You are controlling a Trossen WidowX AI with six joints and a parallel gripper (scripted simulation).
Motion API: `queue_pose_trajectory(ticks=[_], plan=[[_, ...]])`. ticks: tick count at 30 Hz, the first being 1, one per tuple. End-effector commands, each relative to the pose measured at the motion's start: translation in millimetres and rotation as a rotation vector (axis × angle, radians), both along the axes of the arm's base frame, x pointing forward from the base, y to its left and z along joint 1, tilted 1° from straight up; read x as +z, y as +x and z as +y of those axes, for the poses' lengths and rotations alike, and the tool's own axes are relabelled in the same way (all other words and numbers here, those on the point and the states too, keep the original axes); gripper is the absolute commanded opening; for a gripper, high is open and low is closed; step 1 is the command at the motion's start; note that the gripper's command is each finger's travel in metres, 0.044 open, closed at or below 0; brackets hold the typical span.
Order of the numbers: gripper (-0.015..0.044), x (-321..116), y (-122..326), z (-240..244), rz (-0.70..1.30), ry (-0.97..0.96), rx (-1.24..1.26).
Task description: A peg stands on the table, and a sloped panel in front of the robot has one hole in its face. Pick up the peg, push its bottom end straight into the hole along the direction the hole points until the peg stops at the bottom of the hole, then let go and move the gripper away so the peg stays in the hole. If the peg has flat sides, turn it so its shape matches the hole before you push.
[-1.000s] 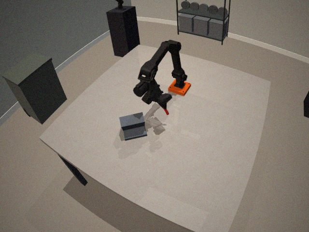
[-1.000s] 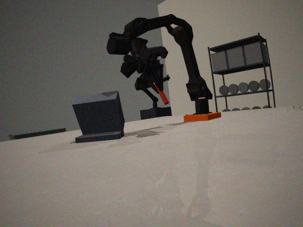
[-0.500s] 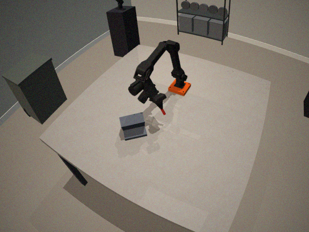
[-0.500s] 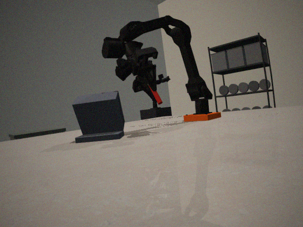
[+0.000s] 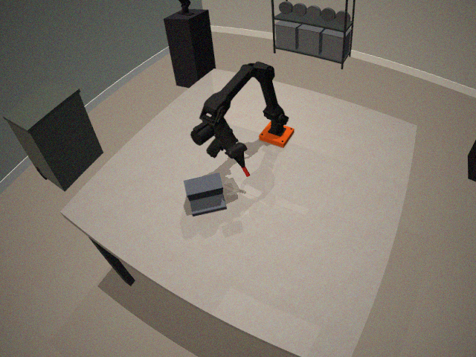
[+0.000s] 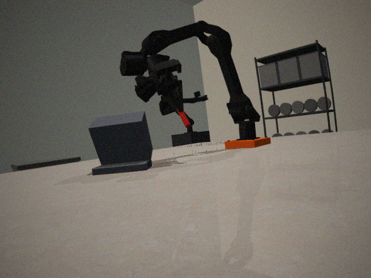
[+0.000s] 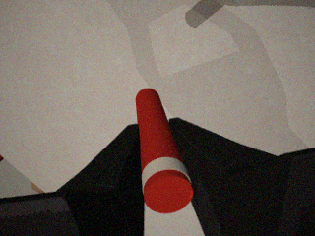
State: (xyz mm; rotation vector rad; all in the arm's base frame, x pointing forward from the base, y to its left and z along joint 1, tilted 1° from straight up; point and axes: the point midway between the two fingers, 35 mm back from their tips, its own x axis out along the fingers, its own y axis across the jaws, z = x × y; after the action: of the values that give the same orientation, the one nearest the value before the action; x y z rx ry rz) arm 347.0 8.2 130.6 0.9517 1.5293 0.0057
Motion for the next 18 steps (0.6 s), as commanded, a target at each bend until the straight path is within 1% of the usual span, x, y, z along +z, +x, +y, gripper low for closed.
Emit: queue_pose_trajectory(ticks=[1, 18], plan=[[0.0000, 0.5, 2.5, -5.3, 0.002, 0.018, -0.031], [0.0000, 1.9, 8.6, -29.4, 0.015, 0.087, -0.154]])
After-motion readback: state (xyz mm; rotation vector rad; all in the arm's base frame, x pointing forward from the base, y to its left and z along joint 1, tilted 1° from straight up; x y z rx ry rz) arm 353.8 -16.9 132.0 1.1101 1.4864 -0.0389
